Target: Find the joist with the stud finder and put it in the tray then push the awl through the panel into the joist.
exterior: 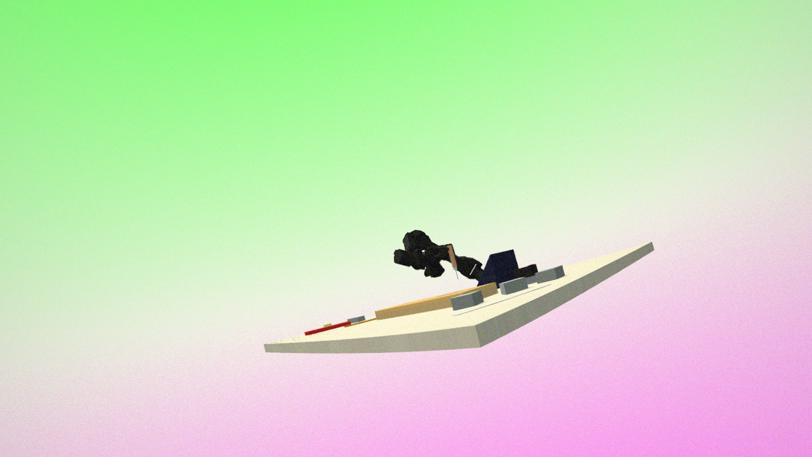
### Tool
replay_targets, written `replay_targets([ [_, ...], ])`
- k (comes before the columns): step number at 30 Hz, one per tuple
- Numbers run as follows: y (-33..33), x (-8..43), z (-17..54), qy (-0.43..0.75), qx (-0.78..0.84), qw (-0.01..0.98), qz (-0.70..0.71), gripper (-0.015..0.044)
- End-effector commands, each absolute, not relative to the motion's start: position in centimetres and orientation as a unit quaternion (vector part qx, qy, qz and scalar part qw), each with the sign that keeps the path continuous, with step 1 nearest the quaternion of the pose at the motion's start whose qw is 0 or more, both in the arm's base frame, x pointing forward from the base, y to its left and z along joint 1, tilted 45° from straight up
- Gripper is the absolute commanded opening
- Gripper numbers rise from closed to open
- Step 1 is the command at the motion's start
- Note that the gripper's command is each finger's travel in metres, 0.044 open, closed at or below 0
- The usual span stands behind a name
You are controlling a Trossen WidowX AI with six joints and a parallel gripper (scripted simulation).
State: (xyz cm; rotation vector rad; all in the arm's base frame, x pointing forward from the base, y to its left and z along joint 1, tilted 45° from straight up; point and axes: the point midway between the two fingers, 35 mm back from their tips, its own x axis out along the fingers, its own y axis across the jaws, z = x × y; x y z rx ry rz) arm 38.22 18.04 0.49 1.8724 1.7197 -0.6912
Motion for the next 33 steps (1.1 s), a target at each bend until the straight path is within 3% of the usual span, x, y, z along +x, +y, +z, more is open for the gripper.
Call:
replay_targets([
  [1,17.8,38.1,0.1,0.635,0.687,0.249,-0.25,0.0],
  [33,14.6,37.9,-3.1,0.635,0.687,0.25,-0.251,0.0],
])
